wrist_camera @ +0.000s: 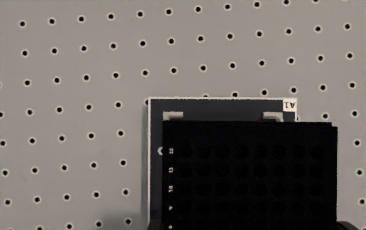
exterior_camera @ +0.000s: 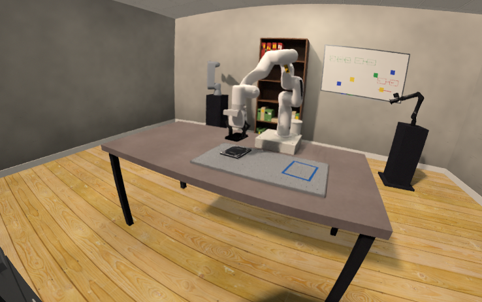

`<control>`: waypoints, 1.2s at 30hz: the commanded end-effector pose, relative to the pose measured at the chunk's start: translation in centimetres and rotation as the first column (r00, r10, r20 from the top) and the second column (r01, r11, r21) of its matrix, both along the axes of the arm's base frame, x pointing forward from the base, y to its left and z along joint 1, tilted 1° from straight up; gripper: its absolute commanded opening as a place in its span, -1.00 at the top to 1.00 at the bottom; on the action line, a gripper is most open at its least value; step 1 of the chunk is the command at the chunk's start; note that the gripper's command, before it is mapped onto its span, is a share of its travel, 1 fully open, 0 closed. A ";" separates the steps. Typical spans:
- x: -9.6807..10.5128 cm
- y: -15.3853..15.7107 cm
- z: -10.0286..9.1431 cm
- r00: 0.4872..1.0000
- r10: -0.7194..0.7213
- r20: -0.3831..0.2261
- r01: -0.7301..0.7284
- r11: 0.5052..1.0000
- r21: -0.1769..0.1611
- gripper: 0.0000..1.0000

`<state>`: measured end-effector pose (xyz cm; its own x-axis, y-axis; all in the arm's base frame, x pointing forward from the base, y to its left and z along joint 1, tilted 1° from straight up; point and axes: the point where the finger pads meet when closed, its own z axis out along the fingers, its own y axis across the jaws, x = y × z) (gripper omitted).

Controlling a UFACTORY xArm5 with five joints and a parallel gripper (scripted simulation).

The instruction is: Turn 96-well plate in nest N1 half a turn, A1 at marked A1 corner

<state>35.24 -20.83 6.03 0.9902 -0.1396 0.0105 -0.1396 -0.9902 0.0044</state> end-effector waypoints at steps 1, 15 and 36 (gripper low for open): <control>0.3 0.9 0.1 0.999 -0.041 0.006 0.041 0.999 0.004 1.00; 0.9 4.9 0.0 0.999 -0.041 0.006 0.041 0.999 0.004 1.00; 1.8 11.1 -0.2 0.999 -0.041 0.006 0.041 0.999 0.005 1.00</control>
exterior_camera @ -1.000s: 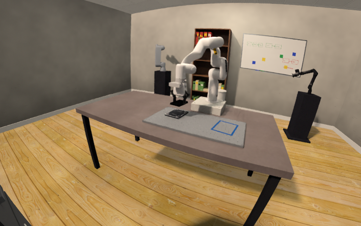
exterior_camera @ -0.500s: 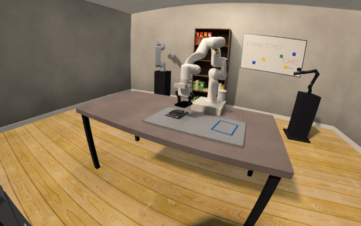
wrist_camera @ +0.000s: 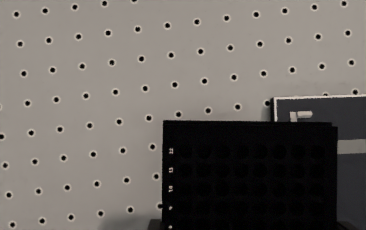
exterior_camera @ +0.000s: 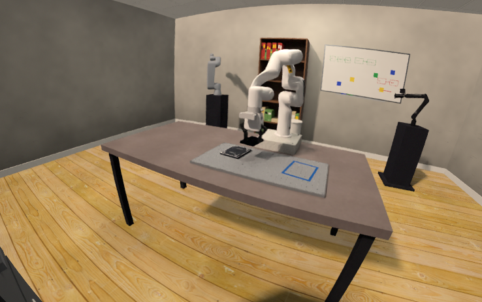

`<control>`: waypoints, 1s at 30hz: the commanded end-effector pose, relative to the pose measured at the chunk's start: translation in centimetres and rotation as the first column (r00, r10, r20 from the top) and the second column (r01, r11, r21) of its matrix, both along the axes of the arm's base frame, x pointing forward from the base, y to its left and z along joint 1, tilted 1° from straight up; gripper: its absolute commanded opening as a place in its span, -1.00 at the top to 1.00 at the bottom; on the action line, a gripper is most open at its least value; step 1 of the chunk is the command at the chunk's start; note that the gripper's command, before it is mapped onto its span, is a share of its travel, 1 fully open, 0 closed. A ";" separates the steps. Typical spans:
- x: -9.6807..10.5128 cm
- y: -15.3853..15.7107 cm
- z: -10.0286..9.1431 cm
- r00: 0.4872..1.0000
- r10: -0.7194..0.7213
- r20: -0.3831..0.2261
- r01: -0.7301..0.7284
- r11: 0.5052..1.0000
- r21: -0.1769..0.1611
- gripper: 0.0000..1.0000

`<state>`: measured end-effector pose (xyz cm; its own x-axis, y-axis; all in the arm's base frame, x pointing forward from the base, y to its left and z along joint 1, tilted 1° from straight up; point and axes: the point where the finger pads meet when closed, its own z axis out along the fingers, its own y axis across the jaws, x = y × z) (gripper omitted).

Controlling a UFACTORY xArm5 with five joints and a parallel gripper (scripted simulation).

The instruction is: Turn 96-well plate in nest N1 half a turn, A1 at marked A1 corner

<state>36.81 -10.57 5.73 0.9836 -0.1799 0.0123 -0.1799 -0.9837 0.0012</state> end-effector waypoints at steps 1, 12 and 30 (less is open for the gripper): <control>0.3 1.2 0.1 1.000 0.000 0.004 0.000 1.000 0.002 1.00; 0.8 4.2 0.0 1.000 0.000 0.004 0.000 1.000 0.002 1.00; 1.6 9.5 -0.2 1.000 0.000 0.005 0.000 1.000 0.003 1.00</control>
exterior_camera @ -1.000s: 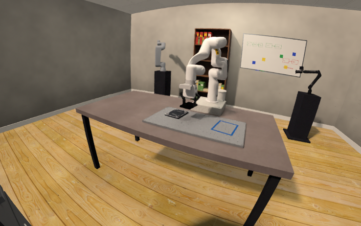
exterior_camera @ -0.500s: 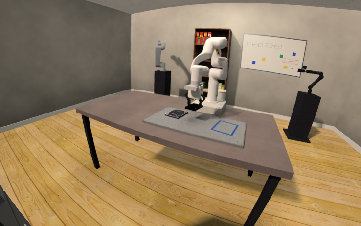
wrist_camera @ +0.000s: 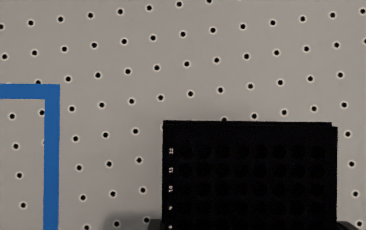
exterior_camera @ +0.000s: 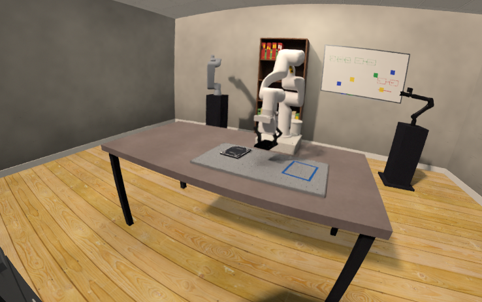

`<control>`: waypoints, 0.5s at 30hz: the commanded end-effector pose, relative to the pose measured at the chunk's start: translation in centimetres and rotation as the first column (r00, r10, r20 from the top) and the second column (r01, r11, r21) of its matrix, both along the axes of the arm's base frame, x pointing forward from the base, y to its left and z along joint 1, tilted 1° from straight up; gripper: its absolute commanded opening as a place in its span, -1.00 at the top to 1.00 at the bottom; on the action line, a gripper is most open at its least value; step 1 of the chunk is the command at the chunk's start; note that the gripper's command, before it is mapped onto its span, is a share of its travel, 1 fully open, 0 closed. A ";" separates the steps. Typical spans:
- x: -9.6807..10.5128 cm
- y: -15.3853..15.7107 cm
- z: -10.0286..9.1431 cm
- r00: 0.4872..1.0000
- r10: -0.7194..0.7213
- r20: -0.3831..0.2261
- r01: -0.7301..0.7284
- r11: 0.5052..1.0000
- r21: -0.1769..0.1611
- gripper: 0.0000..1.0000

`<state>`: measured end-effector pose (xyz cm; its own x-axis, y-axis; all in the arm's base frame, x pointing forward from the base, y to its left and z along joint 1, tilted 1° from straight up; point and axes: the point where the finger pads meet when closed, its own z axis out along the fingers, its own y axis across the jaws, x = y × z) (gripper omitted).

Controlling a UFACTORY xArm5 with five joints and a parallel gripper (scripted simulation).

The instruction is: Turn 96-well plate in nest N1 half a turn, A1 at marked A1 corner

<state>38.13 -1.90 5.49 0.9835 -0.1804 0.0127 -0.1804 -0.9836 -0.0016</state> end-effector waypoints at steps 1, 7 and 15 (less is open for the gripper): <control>0.3 1.1 0.1 1.000 0.000 0.004 0.000 1.000 0.000 1.00; 0.6 3.1 0.0 1.000 0.000 0.004 0.000 1.000 0.000 1.00; 0.9 5.1 0.0 1.000 0.000 0.004 0.000 1.000 0.000 1.00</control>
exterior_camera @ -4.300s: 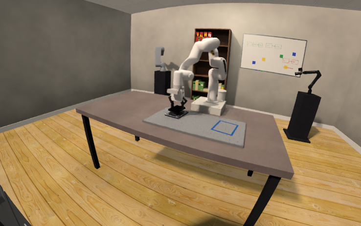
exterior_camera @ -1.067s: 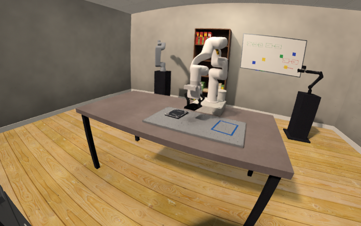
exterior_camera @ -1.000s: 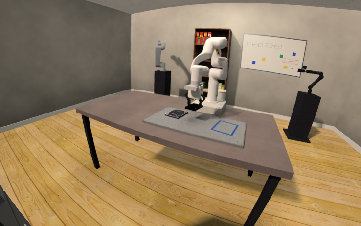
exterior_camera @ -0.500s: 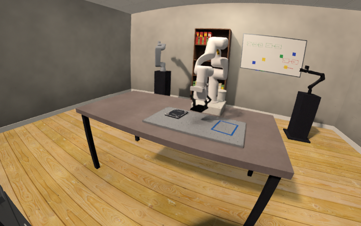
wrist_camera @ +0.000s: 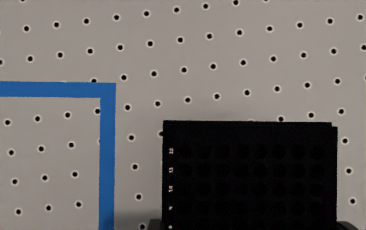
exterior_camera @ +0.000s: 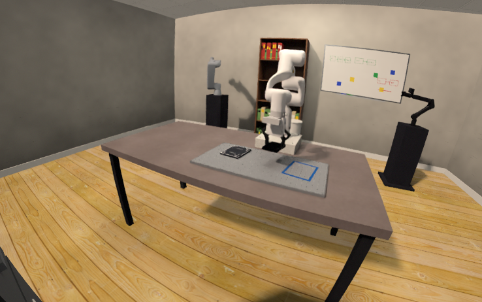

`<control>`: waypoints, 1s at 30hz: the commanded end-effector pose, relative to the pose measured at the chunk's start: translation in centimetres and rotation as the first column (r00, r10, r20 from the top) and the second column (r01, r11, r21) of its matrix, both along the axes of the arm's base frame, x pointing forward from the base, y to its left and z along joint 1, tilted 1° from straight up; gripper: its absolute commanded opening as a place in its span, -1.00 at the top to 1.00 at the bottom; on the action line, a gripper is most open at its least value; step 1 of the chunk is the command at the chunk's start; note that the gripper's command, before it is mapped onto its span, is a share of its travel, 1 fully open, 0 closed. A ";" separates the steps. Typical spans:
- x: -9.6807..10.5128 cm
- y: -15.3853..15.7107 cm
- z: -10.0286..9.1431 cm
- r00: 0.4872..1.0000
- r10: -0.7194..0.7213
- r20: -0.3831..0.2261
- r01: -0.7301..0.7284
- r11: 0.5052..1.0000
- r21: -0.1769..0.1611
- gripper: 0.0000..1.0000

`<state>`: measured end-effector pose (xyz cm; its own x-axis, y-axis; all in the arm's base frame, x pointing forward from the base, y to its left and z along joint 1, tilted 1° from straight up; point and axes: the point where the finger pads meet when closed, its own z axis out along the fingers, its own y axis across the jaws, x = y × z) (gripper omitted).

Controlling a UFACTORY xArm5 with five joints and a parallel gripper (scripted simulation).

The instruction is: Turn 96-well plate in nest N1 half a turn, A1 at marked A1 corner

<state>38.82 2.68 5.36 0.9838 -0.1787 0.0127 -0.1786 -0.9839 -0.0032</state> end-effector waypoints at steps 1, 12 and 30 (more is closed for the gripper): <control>0.3 0.8 0.1 1.000 -0.001 0.003 0.001 1.000 -0.001 1.00; 0.8 4.5 0.0 1.000 -0.001 0.003 0.001 1.000 -0.001 1.00; 1.6 9.8 -0.2 1.000 -0.001 0.003 0.001 1.000 -0.001 1.00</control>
<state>40.17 11.50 5.11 0.9837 -0.1797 0.0113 -0.1796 -0.9837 -0.0055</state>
